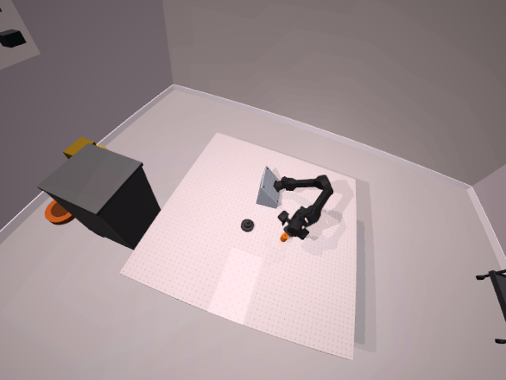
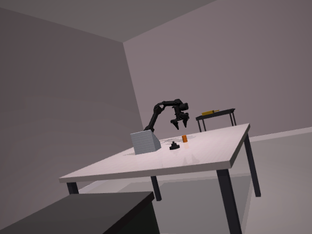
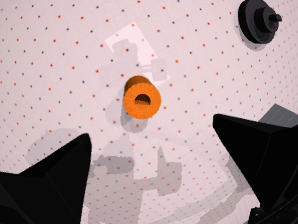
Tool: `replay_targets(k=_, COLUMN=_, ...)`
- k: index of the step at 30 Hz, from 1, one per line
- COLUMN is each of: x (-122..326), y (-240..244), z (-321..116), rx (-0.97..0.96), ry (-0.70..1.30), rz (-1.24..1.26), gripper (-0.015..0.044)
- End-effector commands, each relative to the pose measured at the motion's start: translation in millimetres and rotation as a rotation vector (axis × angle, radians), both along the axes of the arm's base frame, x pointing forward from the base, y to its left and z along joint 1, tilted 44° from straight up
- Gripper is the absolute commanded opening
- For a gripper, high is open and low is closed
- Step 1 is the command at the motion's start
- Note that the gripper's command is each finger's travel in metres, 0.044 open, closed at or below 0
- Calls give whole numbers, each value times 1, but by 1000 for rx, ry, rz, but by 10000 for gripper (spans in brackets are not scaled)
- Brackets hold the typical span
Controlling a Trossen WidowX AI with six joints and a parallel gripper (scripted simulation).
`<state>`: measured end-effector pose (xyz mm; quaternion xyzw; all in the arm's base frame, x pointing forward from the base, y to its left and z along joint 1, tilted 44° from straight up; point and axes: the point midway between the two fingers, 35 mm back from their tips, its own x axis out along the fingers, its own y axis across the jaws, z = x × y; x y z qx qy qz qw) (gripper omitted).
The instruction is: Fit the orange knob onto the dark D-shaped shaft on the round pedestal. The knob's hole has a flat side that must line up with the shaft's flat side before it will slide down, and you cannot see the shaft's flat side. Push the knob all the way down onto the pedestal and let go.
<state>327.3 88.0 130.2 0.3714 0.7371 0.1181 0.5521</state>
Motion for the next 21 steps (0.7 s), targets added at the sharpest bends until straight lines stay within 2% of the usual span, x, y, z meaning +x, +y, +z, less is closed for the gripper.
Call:
replay_targets(k=1, x=0, y=1, z=1, rx=66, ry=-360, rz=380, gripper=440)
replay_targets(k=15, x=0, y=1, z=1, rx=66, ry=-360, rz=380, gripper=440)
replay_targets(k=21, x=-4, y=25, z=-24, rx=67, ry=-360, rz=380, gripper=440)
